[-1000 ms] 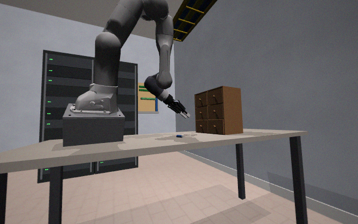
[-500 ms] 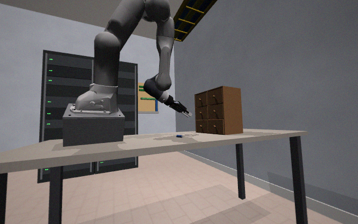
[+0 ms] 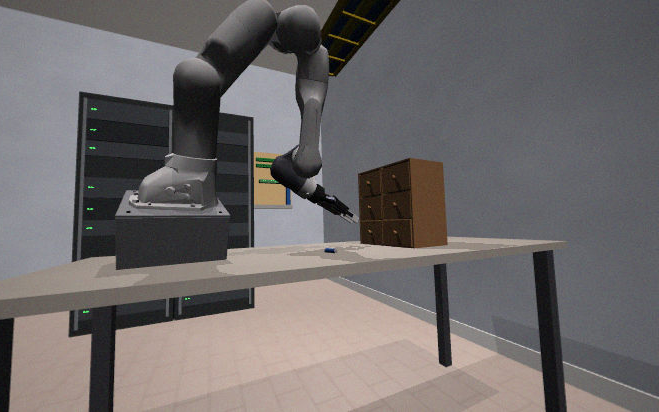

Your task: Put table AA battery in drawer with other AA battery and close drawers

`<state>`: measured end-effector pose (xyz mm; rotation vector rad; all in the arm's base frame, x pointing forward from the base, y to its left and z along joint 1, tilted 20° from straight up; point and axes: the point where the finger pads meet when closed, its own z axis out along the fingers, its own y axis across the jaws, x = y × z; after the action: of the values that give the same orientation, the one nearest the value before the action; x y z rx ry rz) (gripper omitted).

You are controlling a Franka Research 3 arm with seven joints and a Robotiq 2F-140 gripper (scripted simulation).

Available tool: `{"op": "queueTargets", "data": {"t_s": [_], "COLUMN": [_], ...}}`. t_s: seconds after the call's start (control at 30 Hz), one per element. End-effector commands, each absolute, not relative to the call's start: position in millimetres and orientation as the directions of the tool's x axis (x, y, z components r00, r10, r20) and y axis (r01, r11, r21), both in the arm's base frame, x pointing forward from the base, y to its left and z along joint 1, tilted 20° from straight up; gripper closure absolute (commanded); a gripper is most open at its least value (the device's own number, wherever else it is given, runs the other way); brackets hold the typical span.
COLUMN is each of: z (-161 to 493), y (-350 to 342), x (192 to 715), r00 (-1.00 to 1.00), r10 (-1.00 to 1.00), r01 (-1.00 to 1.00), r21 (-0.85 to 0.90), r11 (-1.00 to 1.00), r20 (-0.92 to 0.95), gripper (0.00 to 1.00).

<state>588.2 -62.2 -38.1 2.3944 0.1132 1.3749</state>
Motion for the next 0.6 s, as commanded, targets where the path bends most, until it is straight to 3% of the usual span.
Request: {"op": "queueTargets", "data": {"t_s": [0.0, 0.57], "z": [-45.5, -89.0], "y": [-65.8, -86.1], "x": [596.5, 628.6], "r00": [0.51, 0.51], "r10": [0.243, 0.243], "r01": [-0.118, -0.118], "r21": [0.347, 0.347], "r11": [-0.931, -0.931], "r20": [0.825, 0.825], "gripper": [0.8, 0.8]}}
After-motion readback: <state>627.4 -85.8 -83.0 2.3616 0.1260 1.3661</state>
